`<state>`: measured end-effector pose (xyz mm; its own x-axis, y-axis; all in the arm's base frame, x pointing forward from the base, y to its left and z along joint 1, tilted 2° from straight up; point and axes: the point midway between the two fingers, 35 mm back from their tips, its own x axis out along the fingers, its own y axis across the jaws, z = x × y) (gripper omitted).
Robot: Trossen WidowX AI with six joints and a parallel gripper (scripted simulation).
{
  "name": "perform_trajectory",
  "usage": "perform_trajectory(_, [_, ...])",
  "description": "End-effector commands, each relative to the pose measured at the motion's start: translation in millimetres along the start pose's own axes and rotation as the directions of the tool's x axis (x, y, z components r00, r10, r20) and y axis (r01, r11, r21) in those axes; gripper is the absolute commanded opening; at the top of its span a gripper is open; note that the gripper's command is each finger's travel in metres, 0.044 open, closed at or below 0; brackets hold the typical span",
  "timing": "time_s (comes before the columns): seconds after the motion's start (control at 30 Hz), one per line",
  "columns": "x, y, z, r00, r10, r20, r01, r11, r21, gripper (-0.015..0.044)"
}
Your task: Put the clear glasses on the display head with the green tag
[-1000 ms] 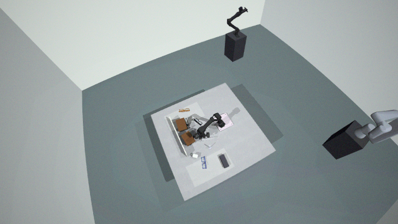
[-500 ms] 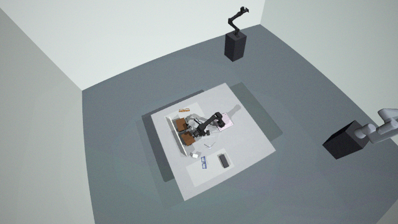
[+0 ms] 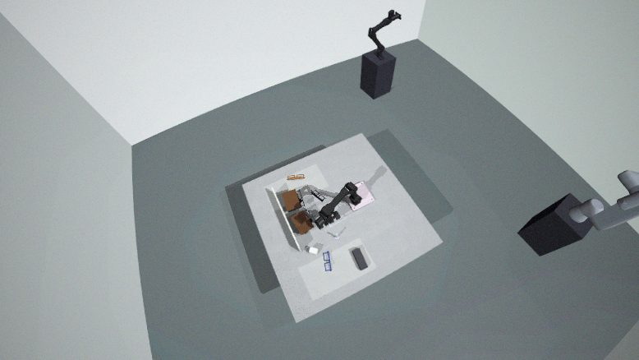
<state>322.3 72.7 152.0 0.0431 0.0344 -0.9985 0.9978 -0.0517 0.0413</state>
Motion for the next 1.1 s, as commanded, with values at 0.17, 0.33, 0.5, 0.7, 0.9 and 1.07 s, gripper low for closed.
perform_trajectory(0.17, [-2,-8,-51,1.000,0.005,-0.002,-0.005,0.924,-0.382,0.0000])
perform_trajectory(0.33, [-2,-17,-79,1.000,0.005,-0.004,-0.006,0.819,-0.574,0.0000])
perform_trajectory(0.5, [-3,-28,-107,1.000,0.004,-0.007,-0.008,0.675,-0.737,0.0000])
perform_trajectory(0.7, [-3,-45,-139,1.000,0.003,-0.011,-0.011,0.461,-0.887,0.0000])
perform_trajectory(0.9, [-2,-50,-147,1.000,0.003,-0.011,-0.011,0.403,-0.915,0.0000])
perform_trajectory(1.07, [11,-49,-148,1.000,0.003,-0.011,-0.012,0.403,-0.915,0.0000])
